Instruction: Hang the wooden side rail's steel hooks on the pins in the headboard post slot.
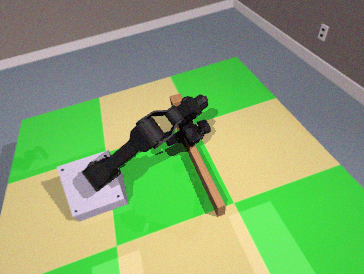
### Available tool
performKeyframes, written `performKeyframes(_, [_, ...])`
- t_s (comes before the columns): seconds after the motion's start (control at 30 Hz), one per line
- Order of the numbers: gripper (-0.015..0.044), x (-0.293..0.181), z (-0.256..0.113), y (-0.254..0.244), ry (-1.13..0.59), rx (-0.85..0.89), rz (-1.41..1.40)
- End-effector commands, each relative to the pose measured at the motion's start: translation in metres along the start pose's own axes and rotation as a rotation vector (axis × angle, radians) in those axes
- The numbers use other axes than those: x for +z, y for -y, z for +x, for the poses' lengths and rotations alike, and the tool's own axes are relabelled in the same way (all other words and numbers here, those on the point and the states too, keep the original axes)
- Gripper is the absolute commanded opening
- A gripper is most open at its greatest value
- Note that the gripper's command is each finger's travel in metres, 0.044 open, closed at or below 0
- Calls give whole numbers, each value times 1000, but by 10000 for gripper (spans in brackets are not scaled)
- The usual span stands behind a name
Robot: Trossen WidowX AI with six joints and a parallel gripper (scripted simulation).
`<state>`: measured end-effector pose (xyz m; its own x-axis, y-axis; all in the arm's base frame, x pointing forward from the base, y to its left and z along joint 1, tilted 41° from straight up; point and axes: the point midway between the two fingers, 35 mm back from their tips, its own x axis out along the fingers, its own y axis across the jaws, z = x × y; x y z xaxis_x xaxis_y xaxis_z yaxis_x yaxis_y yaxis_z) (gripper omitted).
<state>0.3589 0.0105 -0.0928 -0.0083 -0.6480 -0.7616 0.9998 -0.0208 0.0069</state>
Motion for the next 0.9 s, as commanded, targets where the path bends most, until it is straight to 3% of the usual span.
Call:
performKeyframes(0.0, [0,-1,-5,-2,-1,12,-9])
performKeyframes(0.87, [0,-1,-9,-2,-1,12,-9])
